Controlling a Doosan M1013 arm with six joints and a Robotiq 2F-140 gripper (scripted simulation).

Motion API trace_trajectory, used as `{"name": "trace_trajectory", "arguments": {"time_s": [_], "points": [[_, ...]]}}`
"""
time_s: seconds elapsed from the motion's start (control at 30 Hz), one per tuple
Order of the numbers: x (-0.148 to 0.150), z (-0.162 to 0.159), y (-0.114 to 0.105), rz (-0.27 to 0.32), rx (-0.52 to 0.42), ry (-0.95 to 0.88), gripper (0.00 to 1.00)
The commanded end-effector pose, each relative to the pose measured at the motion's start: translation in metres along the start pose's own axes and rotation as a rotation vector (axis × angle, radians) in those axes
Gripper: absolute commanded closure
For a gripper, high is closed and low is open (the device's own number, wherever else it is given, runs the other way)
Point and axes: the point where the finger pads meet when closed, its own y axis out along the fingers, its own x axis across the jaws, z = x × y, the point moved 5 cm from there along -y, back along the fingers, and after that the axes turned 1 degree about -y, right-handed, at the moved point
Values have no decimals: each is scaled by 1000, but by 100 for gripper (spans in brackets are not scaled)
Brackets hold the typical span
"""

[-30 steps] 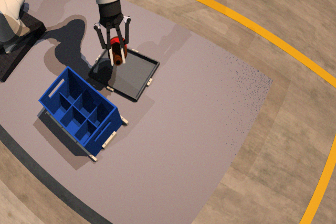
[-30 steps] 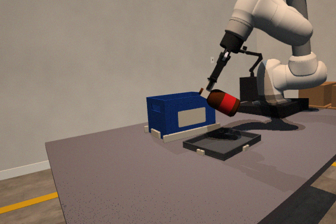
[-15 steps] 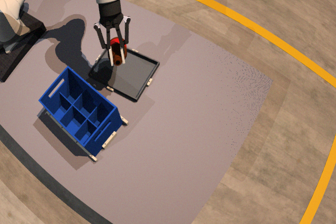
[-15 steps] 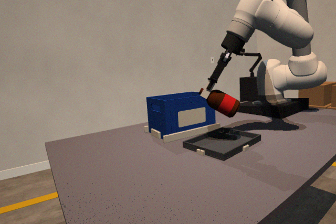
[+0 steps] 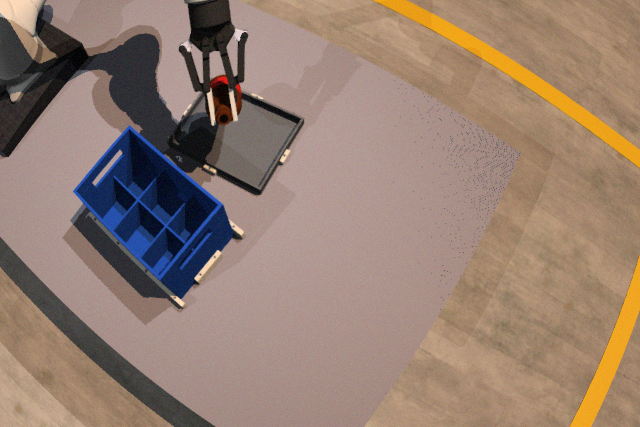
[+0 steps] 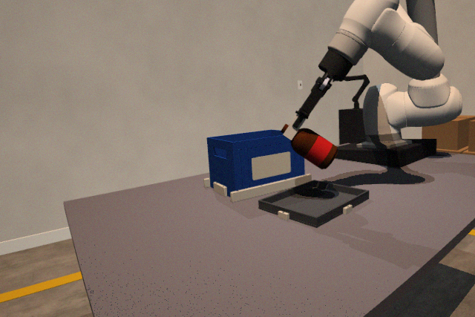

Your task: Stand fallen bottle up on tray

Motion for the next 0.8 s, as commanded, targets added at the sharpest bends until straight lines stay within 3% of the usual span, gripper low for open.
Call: {"name": "trace_trajectory", "arguments": {"time_s": [0.0,0.77], "points": [[0,-1,0,1,20,1,90],[-1,-4,-1,6,63,1,90]]}}
